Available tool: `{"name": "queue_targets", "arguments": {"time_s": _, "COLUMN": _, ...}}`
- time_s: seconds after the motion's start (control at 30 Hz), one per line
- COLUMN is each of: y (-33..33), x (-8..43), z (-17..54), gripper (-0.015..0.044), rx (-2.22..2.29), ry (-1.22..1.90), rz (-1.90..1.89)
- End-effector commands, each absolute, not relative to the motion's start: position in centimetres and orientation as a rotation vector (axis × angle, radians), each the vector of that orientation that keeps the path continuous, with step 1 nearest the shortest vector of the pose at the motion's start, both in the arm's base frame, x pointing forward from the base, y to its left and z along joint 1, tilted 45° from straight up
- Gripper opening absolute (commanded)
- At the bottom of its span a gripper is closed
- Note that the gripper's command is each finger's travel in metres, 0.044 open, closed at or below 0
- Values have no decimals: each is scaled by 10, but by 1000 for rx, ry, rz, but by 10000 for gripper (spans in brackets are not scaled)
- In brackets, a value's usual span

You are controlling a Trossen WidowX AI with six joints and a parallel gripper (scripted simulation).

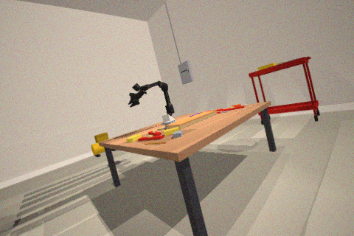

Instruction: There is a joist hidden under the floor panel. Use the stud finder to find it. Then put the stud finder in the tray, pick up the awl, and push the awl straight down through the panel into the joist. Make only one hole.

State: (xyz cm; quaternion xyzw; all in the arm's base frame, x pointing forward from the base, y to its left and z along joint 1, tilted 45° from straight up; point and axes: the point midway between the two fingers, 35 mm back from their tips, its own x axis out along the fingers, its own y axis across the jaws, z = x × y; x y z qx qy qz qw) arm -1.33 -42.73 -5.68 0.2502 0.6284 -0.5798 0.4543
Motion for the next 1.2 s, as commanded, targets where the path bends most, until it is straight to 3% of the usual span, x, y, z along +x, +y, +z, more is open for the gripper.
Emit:
{"name": "queue_targets", "arguments": {"time_s": 0.0, "y": -388, "x": 48, "z": -79, "gripper": 440, "rx": 566, "ry": 1675, "rz": -1011}}
{"name": "queue_targets", "arguments": {"time_s": 0.37, "y": -261, "x": 158, "z": -98, "gripper": 440, "rx": 427, "ry": 1759, "rz": -55}}
{"name": "queue_targets", "arguments": {"time_s": 0.7, "y": -117, "x": 207, "z": -77, "gripper": 440, "rx": 362, "ry": 1613, "rz": 767}}
{"name": "queue_targets", "arguments": {"time_s": 1.17, "y": -105, "x": 210, "z": -74, "gripper": 440, "rx": 362, "ry": 1591, "rz": 831}}
